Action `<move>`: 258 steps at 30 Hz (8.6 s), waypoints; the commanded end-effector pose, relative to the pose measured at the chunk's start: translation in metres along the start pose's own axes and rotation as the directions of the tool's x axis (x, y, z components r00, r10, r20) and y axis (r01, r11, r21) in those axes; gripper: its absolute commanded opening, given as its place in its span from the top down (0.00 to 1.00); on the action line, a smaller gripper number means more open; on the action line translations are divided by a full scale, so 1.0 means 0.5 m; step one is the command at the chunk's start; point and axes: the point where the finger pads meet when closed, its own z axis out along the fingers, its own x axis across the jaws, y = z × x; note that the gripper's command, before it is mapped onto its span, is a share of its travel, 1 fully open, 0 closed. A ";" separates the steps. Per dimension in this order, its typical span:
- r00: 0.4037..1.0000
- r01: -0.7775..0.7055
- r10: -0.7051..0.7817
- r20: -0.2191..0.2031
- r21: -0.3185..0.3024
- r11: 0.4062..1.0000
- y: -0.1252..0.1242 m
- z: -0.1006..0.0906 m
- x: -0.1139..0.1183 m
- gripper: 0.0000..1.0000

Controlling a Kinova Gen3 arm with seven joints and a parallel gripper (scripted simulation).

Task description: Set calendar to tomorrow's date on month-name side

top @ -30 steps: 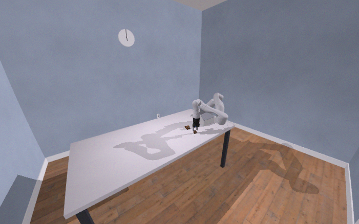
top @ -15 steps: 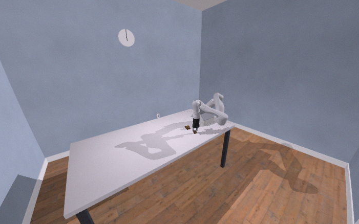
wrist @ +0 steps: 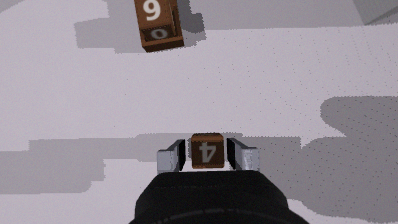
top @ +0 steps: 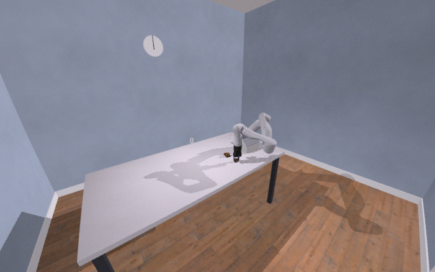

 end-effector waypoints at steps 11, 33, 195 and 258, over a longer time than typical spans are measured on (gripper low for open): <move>1.000 0.001 -0.001 -0.002 0.002 1.000 -0.001 0.003 0.001 0.13; 1.000 0.001 -0.001 -0.002 0.002 1.000 -0.001 0.003 0.001 0.13; -0.043 -0.999 0.999 0.002 0.002 -0.043 -0.006 -0.139 0.026 0.43; -0.700 -0.713 0.715 0.006 -0.079 -0.697 -0.003 -0.112 0.004 0.43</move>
